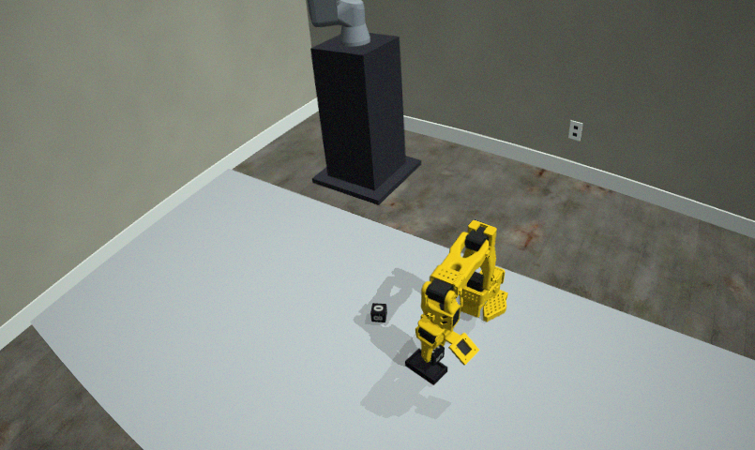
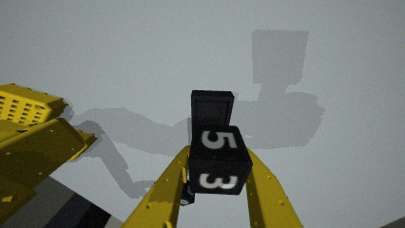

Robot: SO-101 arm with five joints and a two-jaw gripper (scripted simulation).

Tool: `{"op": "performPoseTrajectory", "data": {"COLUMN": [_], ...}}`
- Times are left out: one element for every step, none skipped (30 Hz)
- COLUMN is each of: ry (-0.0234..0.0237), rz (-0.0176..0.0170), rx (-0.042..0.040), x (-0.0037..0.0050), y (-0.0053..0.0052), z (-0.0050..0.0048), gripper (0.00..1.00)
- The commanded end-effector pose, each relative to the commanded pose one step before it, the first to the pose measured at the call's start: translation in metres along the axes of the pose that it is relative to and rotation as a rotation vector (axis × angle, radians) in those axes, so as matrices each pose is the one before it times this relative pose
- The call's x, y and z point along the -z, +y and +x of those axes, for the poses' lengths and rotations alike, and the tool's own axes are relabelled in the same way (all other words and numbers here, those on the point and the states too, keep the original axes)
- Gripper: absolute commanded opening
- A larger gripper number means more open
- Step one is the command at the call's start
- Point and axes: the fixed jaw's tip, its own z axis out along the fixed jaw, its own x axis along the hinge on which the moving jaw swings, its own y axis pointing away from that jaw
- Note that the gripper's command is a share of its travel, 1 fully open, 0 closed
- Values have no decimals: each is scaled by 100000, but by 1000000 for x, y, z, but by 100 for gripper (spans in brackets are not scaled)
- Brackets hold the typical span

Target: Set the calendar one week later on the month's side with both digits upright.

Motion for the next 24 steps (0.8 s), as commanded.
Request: {"op": "performPoseTrajectory", "data": {"ry": [-900,0,0,0,0,0,0,-1,0,0,0,0,0,-3,0,0,0,0,0,-3,0,0,0,0], "rz": [4127,0,0,0,0,0,0,2,0,0,0,0,0,0,-3,0,0,0,0,0,0,0,0,0], "rx": [113,6,3,3,0,0,0,1,0,0,0,3,3,3,3,3,0,3,0,3,0,0,0,0], "x": [7290,-2,2,1,0,0,0,-15,-102,-229,-385,-530,-650,-722,-752,-722,-649,-529,-385,-228,-102,-18,0,0], "y": [-1131,108,72,24,6,0,0,1,-8,-16,-16,-29,-31,-34,-27,-22,-19,-11,-10,-4,-2,1,0,0], "z": [-1605,-12,-12,0,0,0,0,-2,-5,-10,-21,-32,-38,-37,-37,-37,-38,-26,-15,-10,-5,-6,0,0], "gripper": [0,0,0,0,0,0,0,0,0,0,0,0,0,0,0,0,0,0,0,0,0,0,0,0]}}
